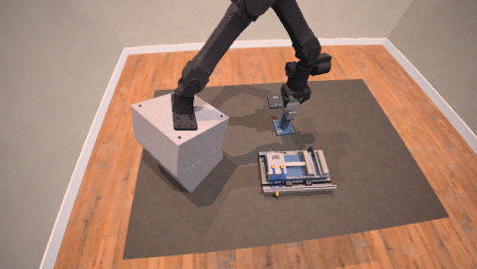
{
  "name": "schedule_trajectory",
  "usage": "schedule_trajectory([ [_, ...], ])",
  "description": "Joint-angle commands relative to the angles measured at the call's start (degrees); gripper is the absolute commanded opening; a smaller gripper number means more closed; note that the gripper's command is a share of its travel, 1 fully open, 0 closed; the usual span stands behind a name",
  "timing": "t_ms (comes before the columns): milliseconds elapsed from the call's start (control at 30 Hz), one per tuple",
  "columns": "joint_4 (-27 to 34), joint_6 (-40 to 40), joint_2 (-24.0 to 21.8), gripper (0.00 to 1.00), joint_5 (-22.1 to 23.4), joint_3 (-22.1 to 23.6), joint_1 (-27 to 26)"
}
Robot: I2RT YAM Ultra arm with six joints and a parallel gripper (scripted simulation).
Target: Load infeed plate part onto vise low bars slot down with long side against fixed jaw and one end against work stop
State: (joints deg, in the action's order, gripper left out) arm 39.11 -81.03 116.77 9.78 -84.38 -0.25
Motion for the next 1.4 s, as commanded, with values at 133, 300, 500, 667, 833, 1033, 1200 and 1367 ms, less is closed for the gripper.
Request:
schedule_trajectory([
  [133, -0.7, -1.2, -1.8, 0.0, 3.2, 1.2, -1.6],
  [300, -0.6, -1.4, -1.8, 0.0, 3.8, 1.3, -1.8],
  [500, -0.7, -1.5, -1.8, 0.0, 4.4, 0.6, -2.0],
  [667, -0.9, -1.5, -1.8, 0.0, 4.5, 0.9, -2.1],
  [833, -0.9, -1.5, -1.8, 0.0, 4.5, 0.9, -2.1],
  [1033, -0.9, -1.5, -1.8, 0.0, 4.6, 0.9, -2.1],
  [1200, -0.9, -1.5, -1.8, 0.0, 4.6, 0.9, -2.1],
  [1367, -0.9, -1.5, -1.8, 0.0, 4.6, 0.9, -2.1],
])
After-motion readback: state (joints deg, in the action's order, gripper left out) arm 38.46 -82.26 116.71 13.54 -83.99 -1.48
